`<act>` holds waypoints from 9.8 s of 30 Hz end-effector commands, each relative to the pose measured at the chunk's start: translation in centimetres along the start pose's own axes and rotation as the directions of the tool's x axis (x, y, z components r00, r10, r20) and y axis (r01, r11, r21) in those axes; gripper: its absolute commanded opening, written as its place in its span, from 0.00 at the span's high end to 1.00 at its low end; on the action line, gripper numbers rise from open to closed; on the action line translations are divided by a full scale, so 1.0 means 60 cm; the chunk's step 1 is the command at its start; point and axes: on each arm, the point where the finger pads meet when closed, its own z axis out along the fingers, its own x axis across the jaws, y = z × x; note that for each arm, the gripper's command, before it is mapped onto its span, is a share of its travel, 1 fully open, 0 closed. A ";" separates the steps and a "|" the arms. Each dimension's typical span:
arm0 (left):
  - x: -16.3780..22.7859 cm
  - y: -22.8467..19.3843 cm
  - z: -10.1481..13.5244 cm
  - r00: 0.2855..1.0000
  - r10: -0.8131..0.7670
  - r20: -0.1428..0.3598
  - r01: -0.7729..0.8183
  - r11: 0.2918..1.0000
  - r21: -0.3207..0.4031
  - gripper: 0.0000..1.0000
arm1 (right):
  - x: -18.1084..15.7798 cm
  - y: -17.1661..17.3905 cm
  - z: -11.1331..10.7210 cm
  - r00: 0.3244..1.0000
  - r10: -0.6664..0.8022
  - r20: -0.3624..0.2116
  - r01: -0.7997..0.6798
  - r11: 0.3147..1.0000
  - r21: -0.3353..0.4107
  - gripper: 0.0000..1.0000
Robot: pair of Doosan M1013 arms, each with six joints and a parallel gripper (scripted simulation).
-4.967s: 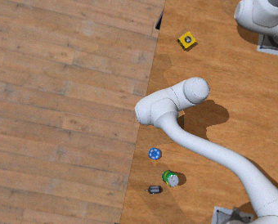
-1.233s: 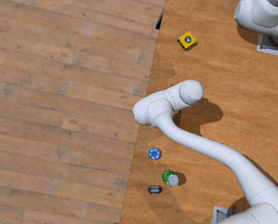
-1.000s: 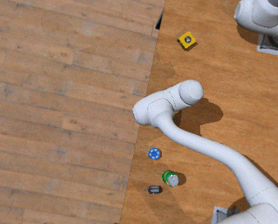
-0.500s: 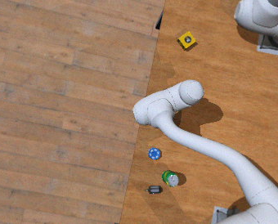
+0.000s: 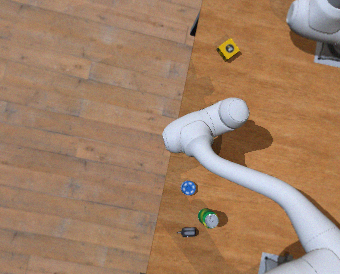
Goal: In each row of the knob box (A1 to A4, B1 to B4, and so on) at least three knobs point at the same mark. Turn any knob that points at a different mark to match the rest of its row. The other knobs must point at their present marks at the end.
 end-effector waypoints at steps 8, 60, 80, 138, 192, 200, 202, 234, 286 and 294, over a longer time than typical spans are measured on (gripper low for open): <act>-0.001 0.000 -0.002 0.999 0.036 0.002 -0.036 0.999 -0.001 0.70 | 0.000 0.000 -0.001 1.000 0.000 0.000 0.000 1.000 -0.001 0.00; -0.001 0.000 -0.002 0.570 0.822 0.001 -0.822 0.570 -0.002 0.70 | 0.000 0.000 -0.001 1.000 0.000 0.000 0.000 1.000 -0.001 0.00; -0.001 0.000 -0.002 0.181 0.983 0.000 -0.983 0.181 -0.002 0.70 | 0.000 0.000 -0.001 1.000 0.000 0.000 0.000 1.000 -0.001 0.00; -0.001 0.000 -0.002 -0.081 0.997 -0.001 -0.997 -0.081 -0.002 0.54 | 0.000 0.000 -0.001 1.000 0.000 0.000 0.000 1.000 -0.001 0.00; 0.007 -0.007 -0.086 0.800 0.600 0.001 -0.600 0.800 -0.001 0.54 | 0.000 0.000 -0.001 1.000 0.000 0.000 0.000 1.000 -0.001 0.00; 0.004 -0.004 -0.091 0.936 0.352 0.002 -0.352 0.936 -0.001 0.54 | 0.000 0.000 -0.001 1.000 0.000 0.000 0.000 1.000 -0.001 0.00; 0.003 -0.003 -0.093 0.958 0.285 0.002 -0.285 0.958 0.000 0.54 | 0.000 0.000 -0.001 1.000 0.000 0.000 0.000 1.000 -0.001 0.00; -0.001 0.003 -0.098 1.000 0.014 0.002 -0.014 1.000 0.000 0.54 | 0.000 0.000 -0.001 1.000 0.000 0.000 0.000 1.000 -0.001 0.00; -0.001 0.001 -0.055 1.000 -0.005 0.002 0.005 1.000 0.000 0.54 | 0.000 0.000 -0.001 1.000 0.000 0.000 0.000 1.000 -0.001 0.00; -0.001 0.001 -0.042 1.000 -0.005 0.002 0.005 1.000 0.000 0.54 | 0.000 0.000 -0.001 1.000 0.000 0.000 0.000 1.000 -0.001 0.00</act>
